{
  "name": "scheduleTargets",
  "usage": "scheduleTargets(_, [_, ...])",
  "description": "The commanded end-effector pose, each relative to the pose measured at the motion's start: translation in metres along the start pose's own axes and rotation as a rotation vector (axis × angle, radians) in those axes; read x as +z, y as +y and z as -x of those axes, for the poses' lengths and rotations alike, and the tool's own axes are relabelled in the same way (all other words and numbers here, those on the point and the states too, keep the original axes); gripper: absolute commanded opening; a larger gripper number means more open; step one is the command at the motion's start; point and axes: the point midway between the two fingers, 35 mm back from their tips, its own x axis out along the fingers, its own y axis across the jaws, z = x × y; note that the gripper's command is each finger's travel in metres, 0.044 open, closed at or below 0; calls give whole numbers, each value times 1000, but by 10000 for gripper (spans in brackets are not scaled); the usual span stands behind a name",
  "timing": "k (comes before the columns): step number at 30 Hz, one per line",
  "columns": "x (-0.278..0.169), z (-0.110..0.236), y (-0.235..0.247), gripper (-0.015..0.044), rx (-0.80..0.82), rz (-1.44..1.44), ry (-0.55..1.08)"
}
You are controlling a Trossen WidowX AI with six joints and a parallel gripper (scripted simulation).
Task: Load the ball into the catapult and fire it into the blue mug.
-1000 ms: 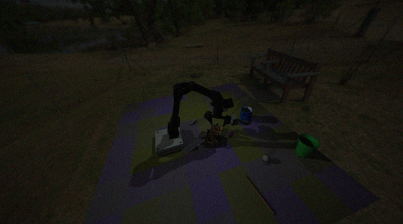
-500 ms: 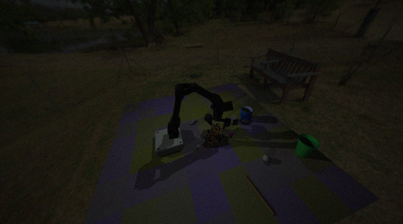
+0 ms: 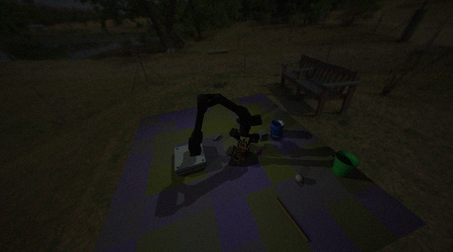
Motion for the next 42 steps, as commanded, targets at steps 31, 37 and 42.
scheduleTargets(31, [0, 48, -2, 0, 3, -420, 4])
scheduleTargets(37, [-3, 48, -11, 0, 2, -602, 6])
scheduleTargets(42, [-4, 48, -14, 0, 1, -608, 6])
